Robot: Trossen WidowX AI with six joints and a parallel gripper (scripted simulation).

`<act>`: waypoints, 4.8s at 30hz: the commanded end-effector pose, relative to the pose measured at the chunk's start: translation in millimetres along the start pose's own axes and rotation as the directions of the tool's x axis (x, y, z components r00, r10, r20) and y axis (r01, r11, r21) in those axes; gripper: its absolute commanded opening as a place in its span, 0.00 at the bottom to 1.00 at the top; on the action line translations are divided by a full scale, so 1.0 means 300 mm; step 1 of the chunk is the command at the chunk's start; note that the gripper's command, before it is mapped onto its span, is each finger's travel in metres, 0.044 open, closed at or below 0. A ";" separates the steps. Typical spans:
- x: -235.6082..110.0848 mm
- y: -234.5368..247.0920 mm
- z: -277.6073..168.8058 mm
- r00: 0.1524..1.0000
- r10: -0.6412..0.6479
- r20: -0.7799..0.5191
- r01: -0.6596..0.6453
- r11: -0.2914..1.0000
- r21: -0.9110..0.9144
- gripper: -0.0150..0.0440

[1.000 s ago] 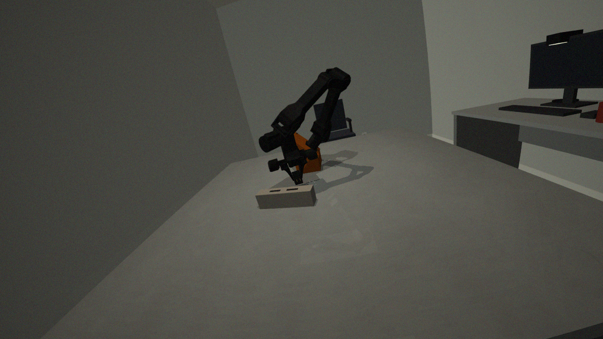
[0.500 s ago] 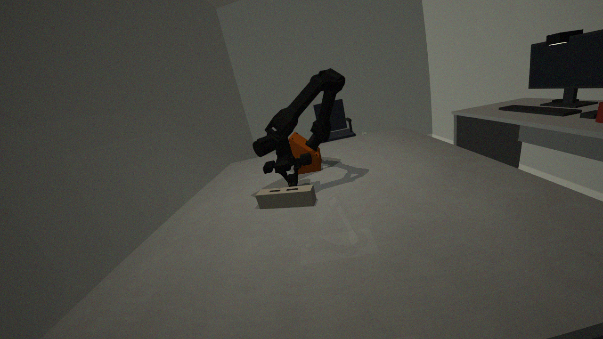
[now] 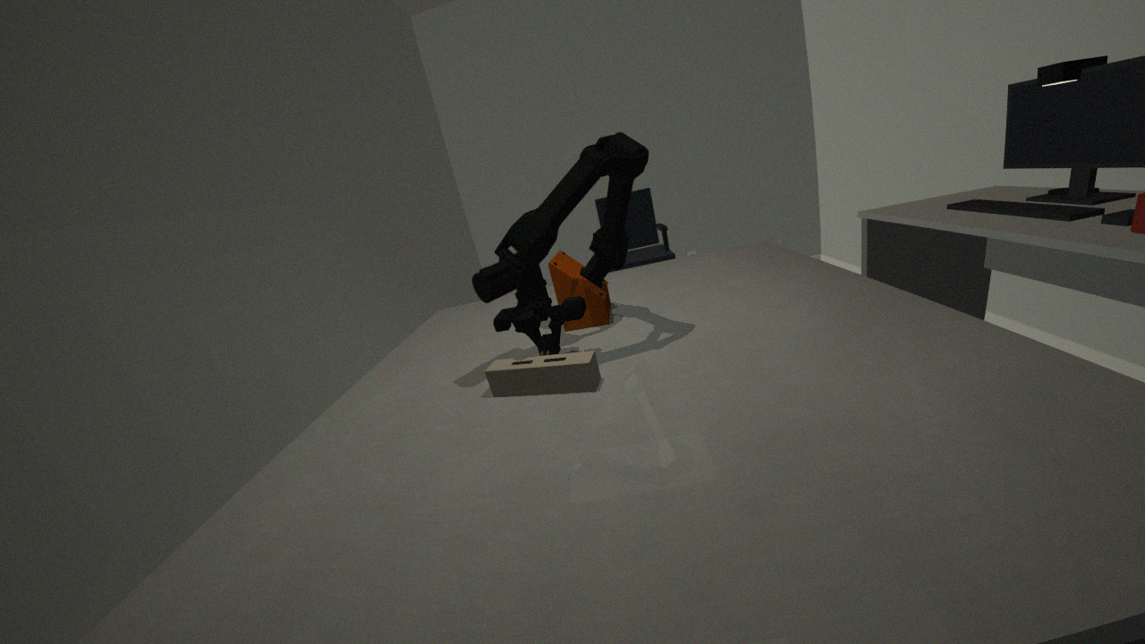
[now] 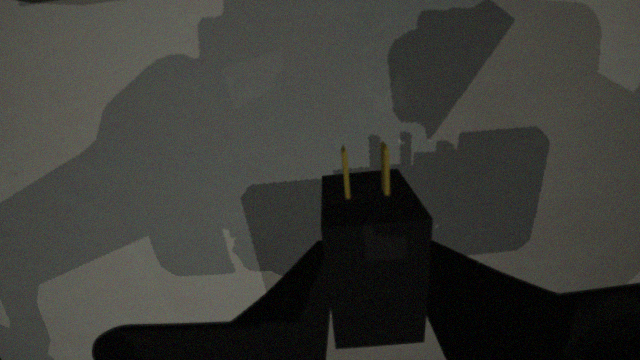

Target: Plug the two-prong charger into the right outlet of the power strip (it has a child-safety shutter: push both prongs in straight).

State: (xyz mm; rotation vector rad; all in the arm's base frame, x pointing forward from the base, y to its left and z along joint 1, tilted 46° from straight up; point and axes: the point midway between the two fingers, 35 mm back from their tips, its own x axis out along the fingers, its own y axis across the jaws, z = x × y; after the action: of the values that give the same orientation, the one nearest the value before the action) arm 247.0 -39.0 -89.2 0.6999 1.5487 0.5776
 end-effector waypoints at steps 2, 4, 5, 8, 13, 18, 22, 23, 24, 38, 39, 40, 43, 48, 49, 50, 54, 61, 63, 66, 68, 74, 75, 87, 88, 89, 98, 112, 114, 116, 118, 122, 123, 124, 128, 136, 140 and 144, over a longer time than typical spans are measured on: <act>-0.006 -0.008 0.026 1.000 -0.005 0.002 0.005 1.000 0.008 0.25; -0.006 -0.009 0.033 1.000 -0.005 0.002 0.005 1.000 0.011 0.25; -0.006 -0.010 0.037 1.000 -0.005 0.002 0.005 1.000 0.012 0.25; -0.007 -0.012 0.047 1.000 -0.005 0.002 0.005 1.000 0.016 0.25; -0.008 -0.015 0.065 1.000 -0.004 0.002 0.004 1.000 0.022 0.25; -0.009 -0.018 0.082 1.000 -0.004 0.002 0.004 1.000 0.028 0.25; -0.009 -0.020 0.096 1.000 -0.004 0.002 0.003 0.999 0.033 0.25; -0.009 -0.021 0.100 1.000 -0.003 0.001 0.003 0.999 0.035 0.25; -0.009 -0.021 0.103 1.000 -0.003 0.001 0.003 0.999 0.036 0.25; -0.010 -0.024 0.152 1.000 -0.002 0.001 0.002 0.999 0.054 0.25; -0.010 -0.024 0.155 1.000 -0.002 0.001 0.002 0.998 0.055 0.25; -0.010 -0.024 0.156 1.000 -0.002 0.001 0.002 0.998 0.056 0.25; -0.010 -0.024 0.157 1.000 -0.002 0.001 0.002 0.998 0.056 0.25; -0.011 -0.023 0.157 1.000 -0.002 0.001 0.002 0.998 0.056 0.25; -0.011 -0.023 0.157 1.000 -0.002 0.001 0.002 0.998 0.056 0.25; -0.011 -0.023 0.157 1.000 -0.002 0.001 0.002 0.998 0.056 0.25; -0.011 -0.022 0.157 1.000 -0.002 0.001 0.002 0.998 0.056 0.25; -0.012 -0.022 0.158 1.000 -0.002 0.001 0.002 0.998 0.056 0.25; -0.012 -0.021 0.158 1.000 -0.002 0.001 0.002 0.998 0.056 0.25; -0.012 -0.021 0.159 1.000 -0.002 0.001 0.002 0.998 0.056 0.25; -0.013 -0.021 0.159 1.000 -0.002 0.001 0.002 0.998 0.056 0.25; -0.013 -0.021 0.160 1.000 -0.002 0.001 0.002 0.998 0.056 0.25; -0.013 -0.021 0.161 1.000 -0.002 0.001 0.002 0.998 0.056 0.25; -0.013 -0.021 0.164 1.000 -0.002 0.001 0.002 0.998 0.056 0.25; -0.013 -0.021 0.164 1.000 -0.002 0.001 0.002 0.998 0.056 0.25; -0.013 -0.021 0.164 1.000 -0.002 0.001 0.002 0.998 0.056 0.25; -0.013 -0.021 0.166 1.000 -0.002 0.001 0.002 0.998 0.056 0.25; -0.013 -0.021 0.170 1.000 -0.002 0.001 0.002 0.998 0.056 0.25; -0.013 -0.021 0.170 1.000 -0.002 0.001 0.002 0.998 0.056 0.25; -0.013 -0.021 0.171 1.000 -0.002 0.001 0.002 0.998 0.056 0.25; -0.013 -0.022 0.171 1.000 -0.002 0.001 0.002 0.998 0.056 0.25; -0.013 -0.022 0.172 1.000 -0.002 0.001 0.002 0.998 0.056 0.25; -0.013 -0.022 0.173 1.000 -0.002 0.001 0.002 0.998 0.056 0.25; -0.013 -0.022 0.173 1.000 -0.002 0.001 0.002 0.998 0.056 0.25; -0.014 -0.022 0.174 1.000 -0.002 0.001 0.002 0.998 0.056 0.25; -0.014 -0.022 0.176 1.000 -0.002 0.001 0.002 0.998 0.056 0.25; -0.014 -0.022 0.177 1.000 -0.002 0.001 0.002 0.998 0.056 0.25; -0.014 -0.022 0.178 1.000 -0.002 0.001 0.002 0.998 0.055 0.25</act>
State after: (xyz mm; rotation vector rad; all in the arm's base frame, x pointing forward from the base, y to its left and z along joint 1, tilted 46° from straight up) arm 297.6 -48.4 -97.0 0.7353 1.5733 0.5351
